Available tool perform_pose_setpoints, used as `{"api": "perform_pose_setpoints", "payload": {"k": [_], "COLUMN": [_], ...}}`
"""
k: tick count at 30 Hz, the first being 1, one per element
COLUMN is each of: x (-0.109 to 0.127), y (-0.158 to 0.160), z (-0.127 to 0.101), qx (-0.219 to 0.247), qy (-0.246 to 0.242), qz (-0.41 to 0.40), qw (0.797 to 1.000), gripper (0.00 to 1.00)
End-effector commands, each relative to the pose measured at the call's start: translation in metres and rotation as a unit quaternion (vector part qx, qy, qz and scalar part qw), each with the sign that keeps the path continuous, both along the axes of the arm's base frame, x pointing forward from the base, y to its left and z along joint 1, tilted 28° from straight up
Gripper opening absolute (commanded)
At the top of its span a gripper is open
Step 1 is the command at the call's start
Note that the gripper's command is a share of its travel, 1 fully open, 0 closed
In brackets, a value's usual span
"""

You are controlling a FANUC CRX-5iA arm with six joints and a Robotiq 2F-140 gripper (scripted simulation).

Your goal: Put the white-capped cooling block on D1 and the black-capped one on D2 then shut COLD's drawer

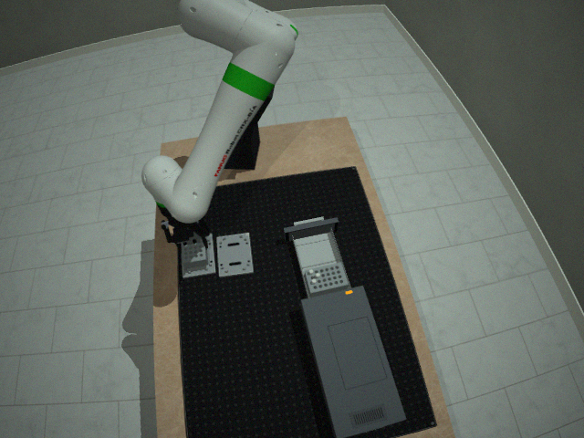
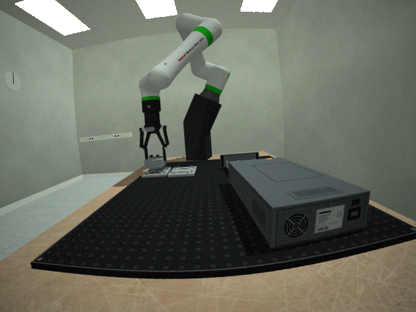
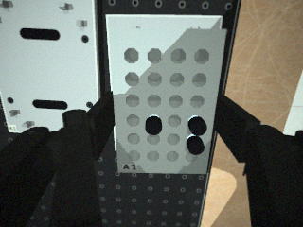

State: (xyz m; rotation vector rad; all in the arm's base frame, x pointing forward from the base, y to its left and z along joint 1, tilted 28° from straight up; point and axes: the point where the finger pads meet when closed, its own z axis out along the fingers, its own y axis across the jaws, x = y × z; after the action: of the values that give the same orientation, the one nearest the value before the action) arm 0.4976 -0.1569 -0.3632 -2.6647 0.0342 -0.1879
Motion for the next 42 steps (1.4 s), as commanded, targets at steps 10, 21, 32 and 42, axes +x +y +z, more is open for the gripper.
{"api": "perform_pose_setpoints", "payload": {"k": [10,21,32,42], "x": [0.0012,0.0013,0.0015,0.0017], "y": [-0.0007,-0.0002,0.0004,0.0011], "z": [-0.0005,-0.0016,-0.0028,-0.0042], "qx": [-0.001,-0.001,-0.001,-0.001], "qy": [-0.001,-0.001,-0.001,-0.001], "qz": [0.0,0.0,0.0,0.0], "qw": [1.0,1.0,1.0,1.0], "gripper": [0.1,0.1,0.1,0.1]}}
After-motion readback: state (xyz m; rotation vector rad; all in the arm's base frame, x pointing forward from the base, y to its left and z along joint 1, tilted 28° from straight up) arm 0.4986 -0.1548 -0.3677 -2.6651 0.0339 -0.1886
